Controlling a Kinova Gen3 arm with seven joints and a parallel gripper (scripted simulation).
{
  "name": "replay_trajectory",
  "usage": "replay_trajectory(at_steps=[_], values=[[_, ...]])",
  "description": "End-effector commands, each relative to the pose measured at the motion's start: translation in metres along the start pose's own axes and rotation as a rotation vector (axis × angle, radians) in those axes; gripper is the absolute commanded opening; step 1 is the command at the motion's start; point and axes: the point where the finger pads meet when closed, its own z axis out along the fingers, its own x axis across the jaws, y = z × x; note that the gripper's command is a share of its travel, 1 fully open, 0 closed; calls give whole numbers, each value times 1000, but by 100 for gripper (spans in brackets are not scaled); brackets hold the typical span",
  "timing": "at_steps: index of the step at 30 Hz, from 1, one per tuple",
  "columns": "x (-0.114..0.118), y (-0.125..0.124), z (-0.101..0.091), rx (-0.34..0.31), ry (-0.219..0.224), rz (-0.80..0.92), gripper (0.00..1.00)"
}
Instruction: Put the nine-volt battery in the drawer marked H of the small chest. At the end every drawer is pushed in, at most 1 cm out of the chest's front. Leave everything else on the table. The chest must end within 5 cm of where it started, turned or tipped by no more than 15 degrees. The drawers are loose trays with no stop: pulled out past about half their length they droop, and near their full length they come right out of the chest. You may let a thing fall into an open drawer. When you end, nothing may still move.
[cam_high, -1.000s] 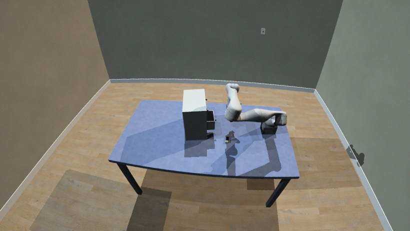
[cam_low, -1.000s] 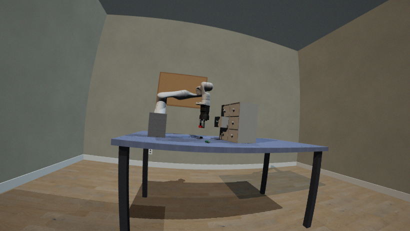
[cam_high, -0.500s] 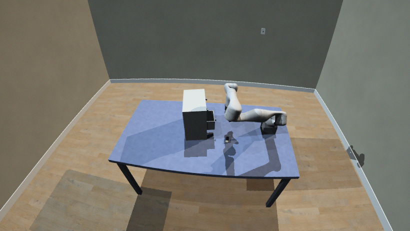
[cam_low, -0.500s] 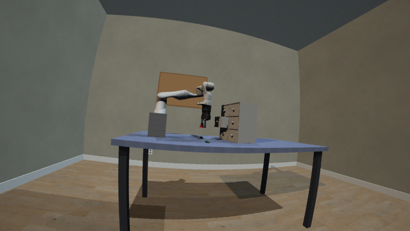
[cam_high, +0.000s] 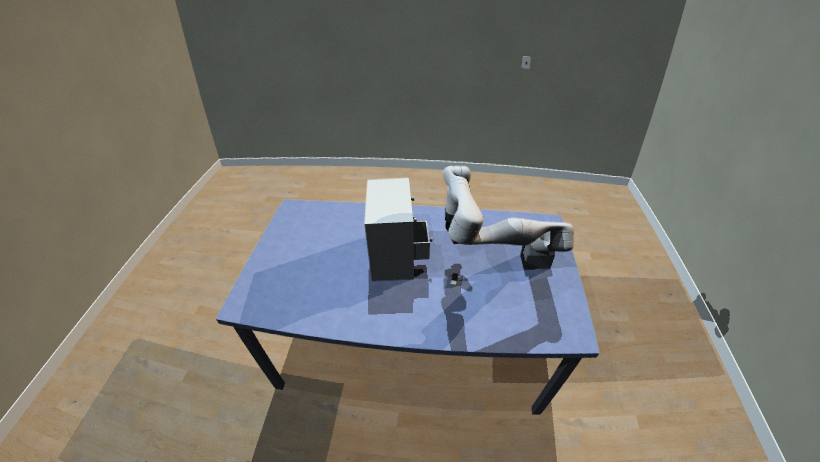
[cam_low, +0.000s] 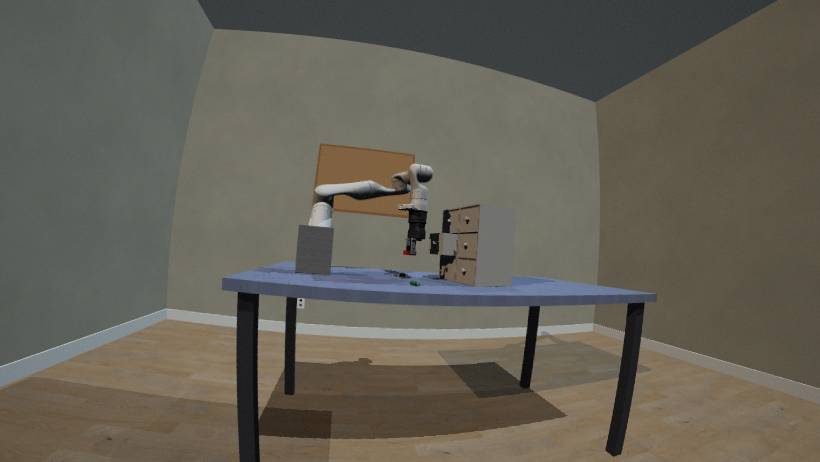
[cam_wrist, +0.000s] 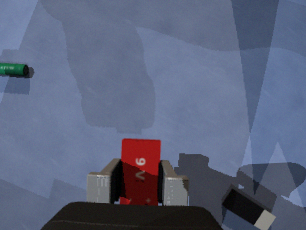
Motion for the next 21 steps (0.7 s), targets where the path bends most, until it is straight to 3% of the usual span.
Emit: replay_trajectory(at_steps=[1,21], values=[[1,5,2,0,8,29,51],[-1,22,2,1,7,226,51]])
